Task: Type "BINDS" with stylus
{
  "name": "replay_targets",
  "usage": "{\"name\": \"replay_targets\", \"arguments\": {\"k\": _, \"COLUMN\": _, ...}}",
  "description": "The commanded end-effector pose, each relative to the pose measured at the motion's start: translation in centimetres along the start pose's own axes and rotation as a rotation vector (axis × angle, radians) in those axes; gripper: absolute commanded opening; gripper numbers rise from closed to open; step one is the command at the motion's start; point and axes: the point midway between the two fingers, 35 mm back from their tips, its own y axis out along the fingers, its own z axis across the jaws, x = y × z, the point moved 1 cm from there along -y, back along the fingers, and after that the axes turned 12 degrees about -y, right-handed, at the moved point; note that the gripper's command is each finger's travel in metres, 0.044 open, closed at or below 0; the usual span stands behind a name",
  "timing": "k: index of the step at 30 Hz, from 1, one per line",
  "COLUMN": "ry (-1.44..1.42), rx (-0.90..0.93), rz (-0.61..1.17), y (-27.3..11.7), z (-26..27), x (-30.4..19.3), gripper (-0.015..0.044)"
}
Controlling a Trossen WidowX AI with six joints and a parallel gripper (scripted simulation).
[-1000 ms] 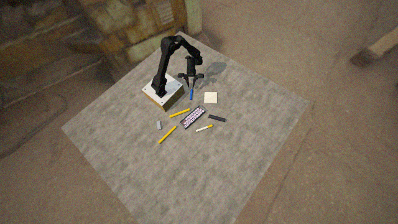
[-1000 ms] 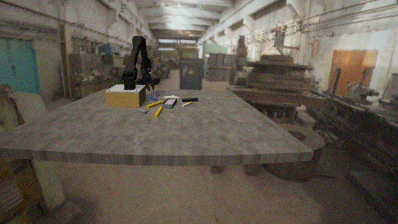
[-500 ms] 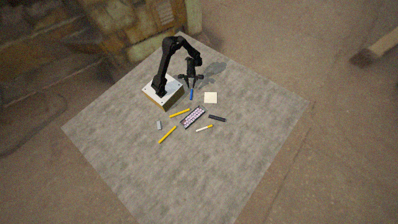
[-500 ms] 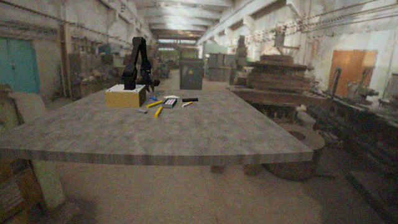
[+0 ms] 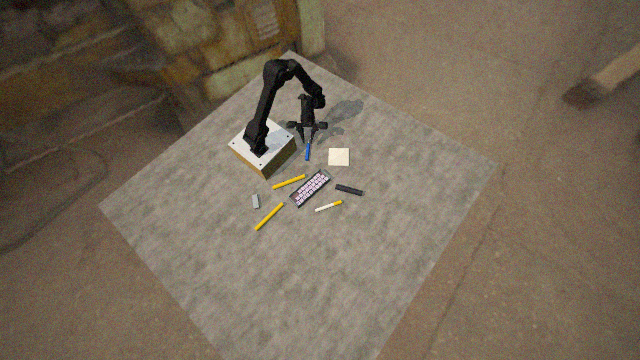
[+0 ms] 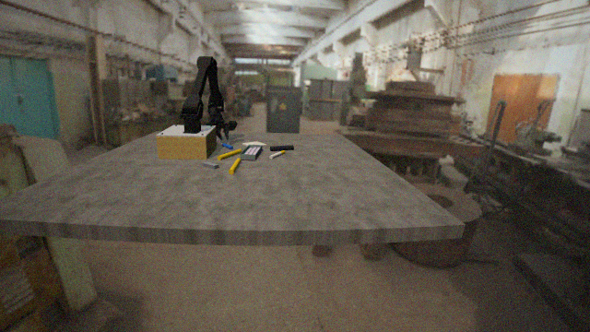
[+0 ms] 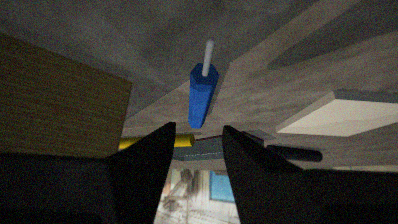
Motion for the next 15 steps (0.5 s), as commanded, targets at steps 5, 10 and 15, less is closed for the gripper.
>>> {"name": "replay_targets", "arguments": {"k": 5, "ry": 0.001, "rx": -0.002, "rz": 0.001, "y": 0.57, "z": -0.17, "x": 0.53, "gripper": 0.0150}}
{"name": "replay_targets", "arguments": {"k": 10, "ry": 0.001, "rx": -0.002, "rz": 0.001, "y": 0.92, "z": -0.25, "x": 0.87, "gripper": 0.0150}}
{"name": "replay_targets", "arguments": {"k": 15, "ry": 0.001, "rx": -0.002, "rz": 0.001, "y": 1.27, "z": -0.32, "x": 1.21, "gripper": 0.0150}}
